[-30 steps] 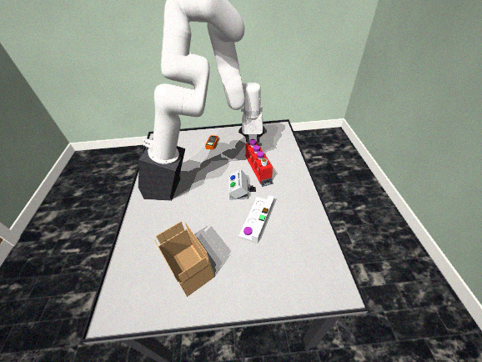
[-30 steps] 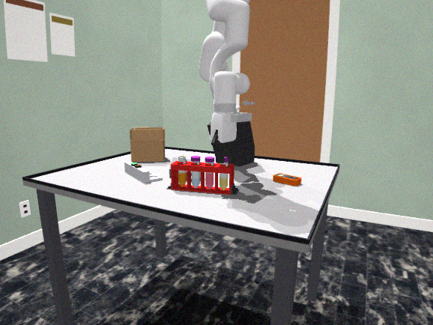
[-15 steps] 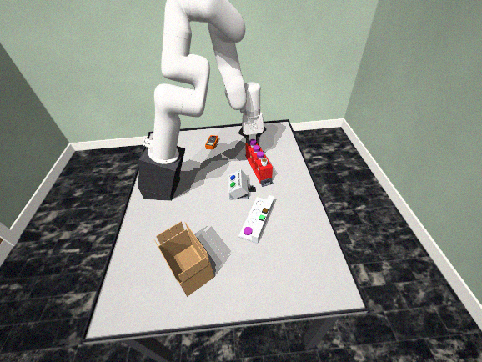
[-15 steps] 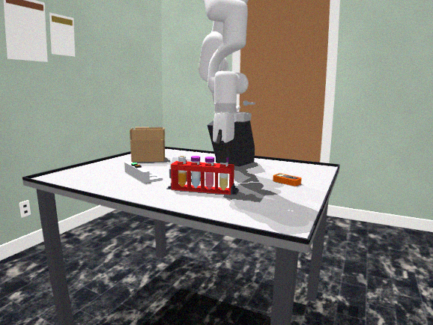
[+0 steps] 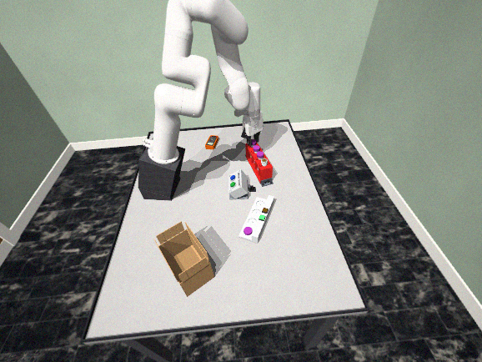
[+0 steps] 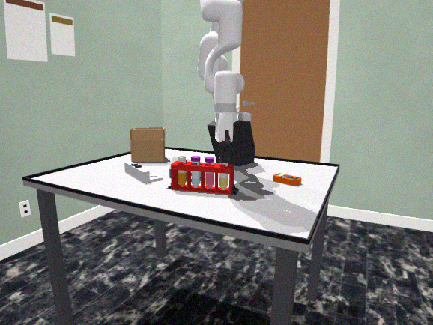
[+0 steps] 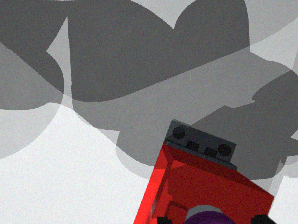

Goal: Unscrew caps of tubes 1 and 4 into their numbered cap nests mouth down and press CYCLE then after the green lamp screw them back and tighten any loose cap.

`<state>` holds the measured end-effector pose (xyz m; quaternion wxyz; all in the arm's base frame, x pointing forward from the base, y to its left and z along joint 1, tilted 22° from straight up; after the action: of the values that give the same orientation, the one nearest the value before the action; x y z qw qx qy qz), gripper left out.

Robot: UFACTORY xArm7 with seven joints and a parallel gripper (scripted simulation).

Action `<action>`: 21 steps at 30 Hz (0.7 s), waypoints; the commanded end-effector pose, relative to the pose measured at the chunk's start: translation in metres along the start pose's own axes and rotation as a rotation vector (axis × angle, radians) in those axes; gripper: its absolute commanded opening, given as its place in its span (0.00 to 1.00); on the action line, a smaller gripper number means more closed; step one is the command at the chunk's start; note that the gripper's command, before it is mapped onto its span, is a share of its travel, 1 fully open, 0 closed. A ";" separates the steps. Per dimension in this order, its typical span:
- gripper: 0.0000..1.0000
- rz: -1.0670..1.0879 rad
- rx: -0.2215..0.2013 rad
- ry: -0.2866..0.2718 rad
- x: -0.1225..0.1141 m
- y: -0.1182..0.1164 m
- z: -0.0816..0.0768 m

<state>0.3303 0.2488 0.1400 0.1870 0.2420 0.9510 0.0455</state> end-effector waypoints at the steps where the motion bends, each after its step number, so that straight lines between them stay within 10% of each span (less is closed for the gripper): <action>1: 0.46 -0.021 -0.007 0.007 -0.001 0.000 -0.001; 2: 0.00 -0.021 -0.007 0.007 -0.001 0.000 0.000; 21: 0.00 0.146 -0.006 0.008 -0.001 0.000 0.000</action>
<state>0.3311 0.2476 0.1402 0.1825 0.2580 0.9473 0.0521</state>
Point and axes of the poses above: the point where the finger pads meet when closed, its own z axis out along the fingers, its own y axis across the jaws, x = y × z, the point moved 10 cm from there along -z, back along the fingers, and after that the axes turned 15 degrees about -z, right-handed, at the moved point
